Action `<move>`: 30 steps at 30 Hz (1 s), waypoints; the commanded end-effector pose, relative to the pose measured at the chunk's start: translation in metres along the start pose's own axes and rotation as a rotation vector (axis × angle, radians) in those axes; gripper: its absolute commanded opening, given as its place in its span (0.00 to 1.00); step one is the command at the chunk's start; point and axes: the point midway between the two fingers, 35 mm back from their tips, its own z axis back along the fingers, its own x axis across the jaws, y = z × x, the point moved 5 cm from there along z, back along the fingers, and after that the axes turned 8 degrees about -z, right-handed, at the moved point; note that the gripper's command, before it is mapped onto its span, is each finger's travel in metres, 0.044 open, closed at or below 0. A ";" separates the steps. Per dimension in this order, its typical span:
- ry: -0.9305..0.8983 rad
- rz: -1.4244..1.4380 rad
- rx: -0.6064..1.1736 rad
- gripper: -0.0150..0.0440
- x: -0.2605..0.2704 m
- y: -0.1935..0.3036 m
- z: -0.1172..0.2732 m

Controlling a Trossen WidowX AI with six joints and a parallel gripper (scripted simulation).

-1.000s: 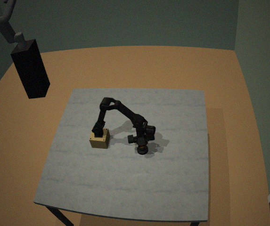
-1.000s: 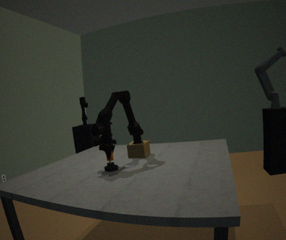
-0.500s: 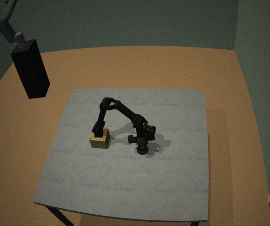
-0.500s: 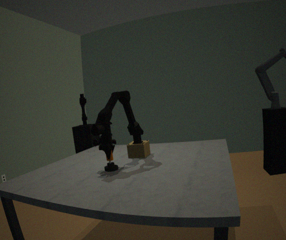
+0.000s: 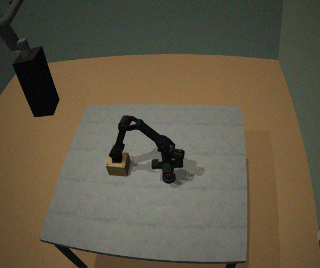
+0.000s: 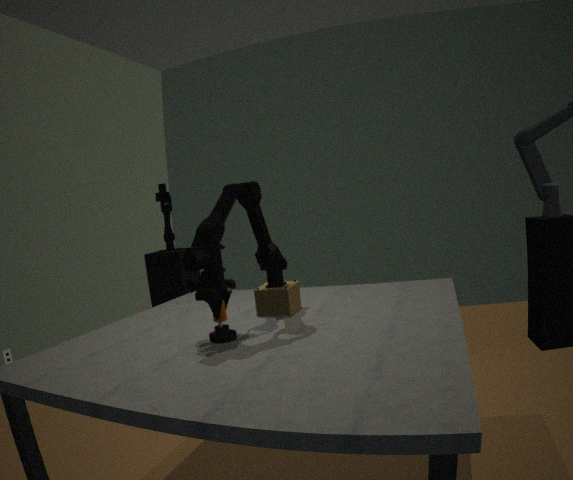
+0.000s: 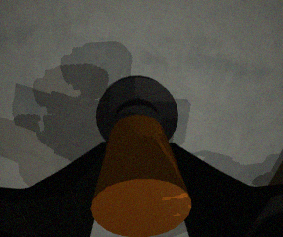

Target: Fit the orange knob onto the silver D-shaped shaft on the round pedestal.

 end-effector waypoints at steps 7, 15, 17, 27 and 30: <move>0.000 -0.097 0.001 0.25 0.000 0.001 -0.001; 0.000 -0.097 0.001 0.25 0.000 0.000 -0.002; 0.000 -0.097 0.001 0.25 0.000 0.000 -0.003; 0.000 -0.097 0.001 0.25 0.000 0.000 -0.003; 0.000 -0.078 0.001 0.25 0.000 0.000 -0.003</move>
